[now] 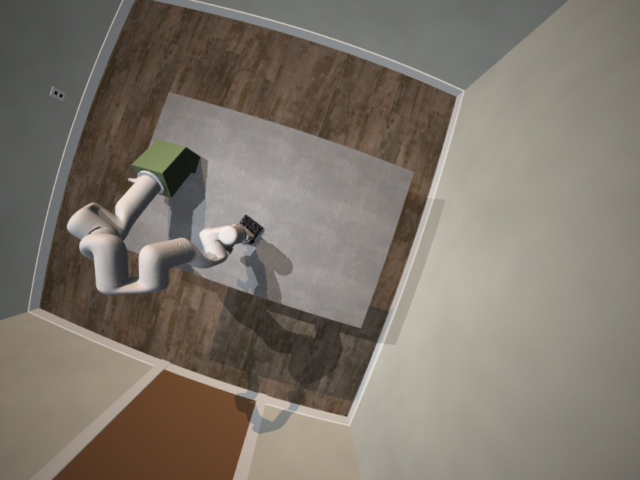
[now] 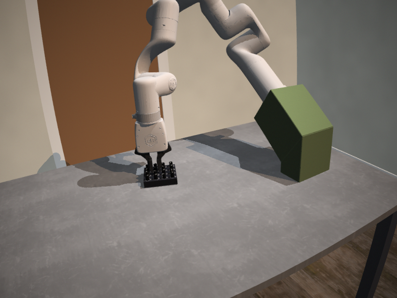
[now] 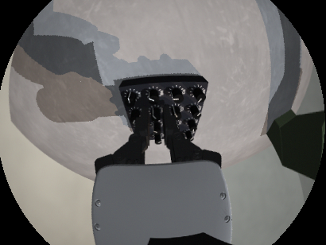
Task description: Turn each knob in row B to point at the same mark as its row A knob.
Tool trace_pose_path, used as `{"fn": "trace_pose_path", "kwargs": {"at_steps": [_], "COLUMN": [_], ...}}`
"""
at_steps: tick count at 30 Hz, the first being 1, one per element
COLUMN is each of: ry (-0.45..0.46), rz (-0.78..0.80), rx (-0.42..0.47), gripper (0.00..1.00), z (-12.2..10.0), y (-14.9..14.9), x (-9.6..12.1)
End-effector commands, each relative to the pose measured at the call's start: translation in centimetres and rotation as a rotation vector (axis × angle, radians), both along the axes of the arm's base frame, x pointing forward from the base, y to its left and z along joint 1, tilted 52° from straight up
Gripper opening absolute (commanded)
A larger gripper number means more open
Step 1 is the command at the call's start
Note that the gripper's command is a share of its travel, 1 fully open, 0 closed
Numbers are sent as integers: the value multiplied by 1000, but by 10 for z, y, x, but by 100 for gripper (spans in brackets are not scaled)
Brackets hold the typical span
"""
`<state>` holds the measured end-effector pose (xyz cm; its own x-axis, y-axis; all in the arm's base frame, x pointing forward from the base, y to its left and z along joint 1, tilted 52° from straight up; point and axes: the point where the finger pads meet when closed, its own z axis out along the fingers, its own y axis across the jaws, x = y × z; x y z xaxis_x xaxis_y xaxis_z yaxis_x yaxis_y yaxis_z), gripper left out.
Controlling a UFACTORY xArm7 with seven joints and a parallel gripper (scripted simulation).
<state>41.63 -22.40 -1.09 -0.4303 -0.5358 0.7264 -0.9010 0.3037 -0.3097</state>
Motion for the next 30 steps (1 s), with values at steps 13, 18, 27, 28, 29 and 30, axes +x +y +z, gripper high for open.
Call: {"fn": "trace_pose_path", "kwargs": {"at_steps": [13,18,27,28,29,30], "ry": [-2,-2,-2,-2,-2,-2], "rz": [3,3,3,3,3,3], "rx": [1,1,1,1,1,1], "gripper": [19,8,8,8,8,8], "z": [0,0,0,0,0,0], "y": [1,1,1,1,1,1], "x": [2,2,2,2,2,2]}}
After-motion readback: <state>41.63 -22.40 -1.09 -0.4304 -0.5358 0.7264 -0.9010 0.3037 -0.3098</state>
